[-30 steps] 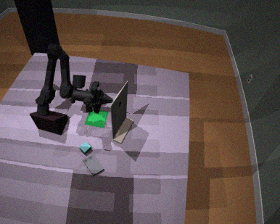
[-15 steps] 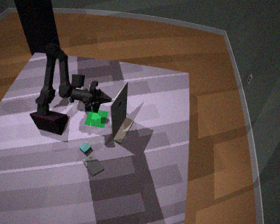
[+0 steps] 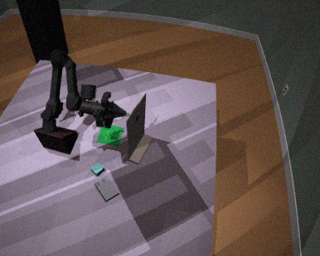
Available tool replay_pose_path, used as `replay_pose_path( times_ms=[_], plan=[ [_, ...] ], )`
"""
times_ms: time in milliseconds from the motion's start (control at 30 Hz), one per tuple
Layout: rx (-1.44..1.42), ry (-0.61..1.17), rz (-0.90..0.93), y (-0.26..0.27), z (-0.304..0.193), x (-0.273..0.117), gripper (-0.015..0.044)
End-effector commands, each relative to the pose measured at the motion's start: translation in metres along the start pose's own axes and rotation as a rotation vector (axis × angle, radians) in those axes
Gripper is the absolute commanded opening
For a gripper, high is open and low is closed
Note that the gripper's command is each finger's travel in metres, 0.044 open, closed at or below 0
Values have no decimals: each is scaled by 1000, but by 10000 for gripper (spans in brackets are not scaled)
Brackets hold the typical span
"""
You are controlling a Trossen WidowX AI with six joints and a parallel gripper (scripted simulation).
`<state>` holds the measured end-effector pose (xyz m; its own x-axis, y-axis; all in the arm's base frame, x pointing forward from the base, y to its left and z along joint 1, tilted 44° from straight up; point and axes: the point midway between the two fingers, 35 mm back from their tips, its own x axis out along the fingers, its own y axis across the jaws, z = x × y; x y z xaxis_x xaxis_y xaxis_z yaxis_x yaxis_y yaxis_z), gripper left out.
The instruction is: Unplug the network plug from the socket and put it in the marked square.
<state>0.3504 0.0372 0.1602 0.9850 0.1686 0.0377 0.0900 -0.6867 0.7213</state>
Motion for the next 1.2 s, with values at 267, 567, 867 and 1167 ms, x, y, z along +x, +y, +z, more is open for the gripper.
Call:
replay_pose_path(
  times_ms=[267,567,867,1167],
  plan=[
    [4,-4,2,0,-1,-5,0],
    [5,-4,2,0,-3,-8,0],
    [5,-4,2,0,-4,-12,0],
    [5,-5,2,0,-5,-15,0]
  ],
)
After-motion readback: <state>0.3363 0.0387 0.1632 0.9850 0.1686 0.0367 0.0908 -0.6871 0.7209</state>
